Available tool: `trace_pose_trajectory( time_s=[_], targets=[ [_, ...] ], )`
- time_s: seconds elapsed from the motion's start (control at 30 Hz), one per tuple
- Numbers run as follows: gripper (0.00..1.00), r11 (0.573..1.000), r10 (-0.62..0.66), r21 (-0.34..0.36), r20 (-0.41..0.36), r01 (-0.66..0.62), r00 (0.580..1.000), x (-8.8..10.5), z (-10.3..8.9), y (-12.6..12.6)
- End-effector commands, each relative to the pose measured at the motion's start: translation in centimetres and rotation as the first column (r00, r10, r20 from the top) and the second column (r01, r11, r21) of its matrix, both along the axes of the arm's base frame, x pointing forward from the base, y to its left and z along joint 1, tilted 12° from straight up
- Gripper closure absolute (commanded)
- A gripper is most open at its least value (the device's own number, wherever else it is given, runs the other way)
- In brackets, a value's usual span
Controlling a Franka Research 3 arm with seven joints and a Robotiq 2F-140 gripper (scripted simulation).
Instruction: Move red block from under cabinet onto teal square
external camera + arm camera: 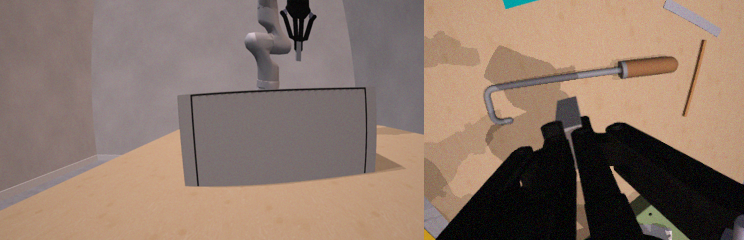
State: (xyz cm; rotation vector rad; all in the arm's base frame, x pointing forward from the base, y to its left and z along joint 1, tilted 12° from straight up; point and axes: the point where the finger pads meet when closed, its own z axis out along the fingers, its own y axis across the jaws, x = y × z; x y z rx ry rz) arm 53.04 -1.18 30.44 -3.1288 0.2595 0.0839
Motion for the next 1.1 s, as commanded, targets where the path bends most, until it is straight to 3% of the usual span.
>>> trace_pose_trajectory(
  time_s=[0.0,0.5,0.53,1.07],
  targets=[
    [1.0,0.999,-0.052,0.0,0.015,0.052,0.999,0.3,0.1,0.1],
    [1.0,0.999,-0.052,0.0,0.015,0.052,0.999,0.3,0.1,0.1],
    [1.0,0.979,-0.205,0.013,0.031,0.205,0.978,-0.4,-0.9,-1.9],
    [1.0,0.979,-0.205,0.013,0.031,0.205,0.978,-0.4,-0.9,-1.9]
  ],
)
